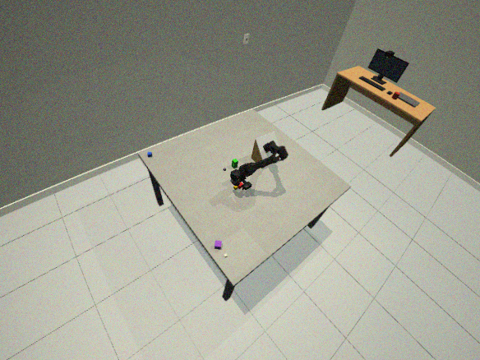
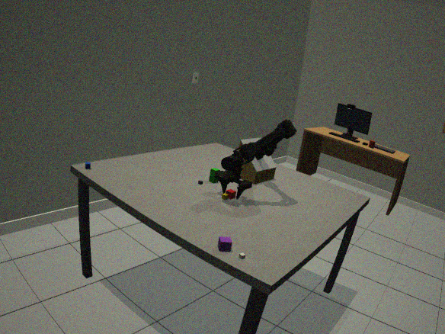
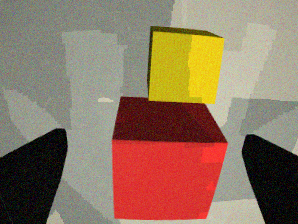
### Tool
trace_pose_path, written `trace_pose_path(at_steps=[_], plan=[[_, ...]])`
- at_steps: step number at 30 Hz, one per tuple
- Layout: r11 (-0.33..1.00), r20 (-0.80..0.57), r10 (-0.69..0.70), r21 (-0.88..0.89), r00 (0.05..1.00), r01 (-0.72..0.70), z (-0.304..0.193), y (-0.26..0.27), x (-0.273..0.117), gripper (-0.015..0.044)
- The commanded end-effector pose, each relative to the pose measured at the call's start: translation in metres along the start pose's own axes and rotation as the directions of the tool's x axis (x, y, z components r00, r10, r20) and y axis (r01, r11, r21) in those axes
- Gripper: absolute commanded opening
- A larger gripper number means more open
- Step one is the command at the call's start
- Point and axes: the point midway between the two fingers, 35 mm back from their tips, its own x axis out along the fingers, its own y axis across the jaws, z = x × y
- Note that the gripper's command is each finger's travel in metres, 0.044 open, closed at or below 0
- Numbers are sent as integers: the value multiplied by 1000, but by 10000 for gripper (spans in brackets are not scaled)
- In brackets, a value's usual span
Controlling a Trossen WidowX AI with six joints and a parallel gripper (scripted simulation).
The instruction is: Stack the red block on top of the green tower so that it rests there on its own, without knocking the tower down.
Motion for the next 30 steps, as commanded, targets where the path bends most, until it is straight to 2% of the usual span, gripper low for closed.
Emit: trace_pose_path(at_steps=[1,7,14,18,30], plan=[[1000,-1,-4,4,1000,4,0,-1,0,309],[1000,-1,-4,4,1000,4,0,-1,0,151],[1000,-1,-4,4,1000,4,0,-1,0,105],[1000,-1,-5,4,1000,5,0,-1,-10,0],[1000,-1,-8,3,1000,8,1,0,-73,0]])
